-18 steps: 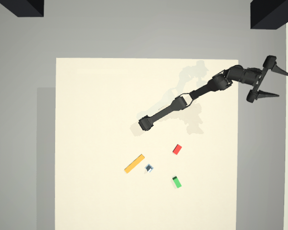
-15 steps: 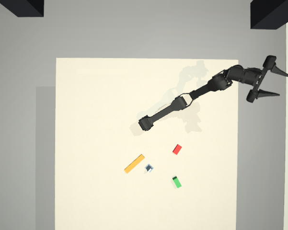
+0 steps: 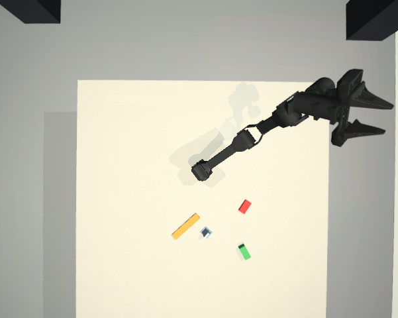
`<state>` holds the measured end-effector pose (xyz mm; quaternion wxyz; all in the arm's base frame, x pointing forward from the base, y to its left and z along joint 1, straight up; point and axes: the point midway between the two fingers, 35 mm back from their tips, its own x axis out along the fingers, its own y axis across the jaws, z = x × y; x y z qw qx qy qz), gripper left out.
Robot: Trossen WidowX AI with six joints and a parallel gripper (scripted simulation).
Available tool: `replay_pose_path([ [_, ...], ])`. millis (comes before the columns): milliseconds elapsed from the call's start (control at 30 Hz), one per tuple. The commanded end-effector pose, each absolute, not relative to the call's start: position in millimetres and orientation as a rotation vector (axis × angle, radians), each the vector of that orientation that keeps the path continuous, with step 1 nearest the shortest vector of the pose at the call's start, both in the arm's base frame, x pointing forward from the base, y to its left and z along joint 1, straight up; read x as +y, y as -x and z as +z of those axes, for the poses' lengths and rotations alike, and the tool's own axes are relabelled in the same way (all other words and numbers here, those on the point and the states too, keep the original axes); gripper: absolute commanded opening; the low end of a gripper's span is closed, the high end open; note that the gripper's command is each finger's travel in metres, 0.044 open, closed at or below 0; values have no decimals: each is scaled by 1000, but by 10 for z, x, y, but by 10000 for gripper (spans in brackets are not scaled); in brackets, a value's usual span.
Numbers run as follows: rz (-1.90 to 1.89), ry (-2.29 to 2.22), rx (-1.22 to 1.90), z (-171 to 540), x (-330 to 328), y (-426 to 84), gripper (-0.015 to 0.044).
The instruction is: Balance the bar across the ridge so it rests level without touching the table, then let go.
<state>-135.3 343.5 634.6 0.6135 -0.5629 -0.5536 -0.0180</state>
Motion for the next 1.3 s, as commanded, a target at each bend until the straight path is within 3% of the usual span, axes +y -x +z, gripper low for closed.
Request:
replay_pose_path([
  [0,-48,1156,-1230,6585,3033,1189,315],
  [700,-146,695,-951,7127,1124,-14,315],
  [1267,-178,345,-597,6699,-201,-1354,315],
])
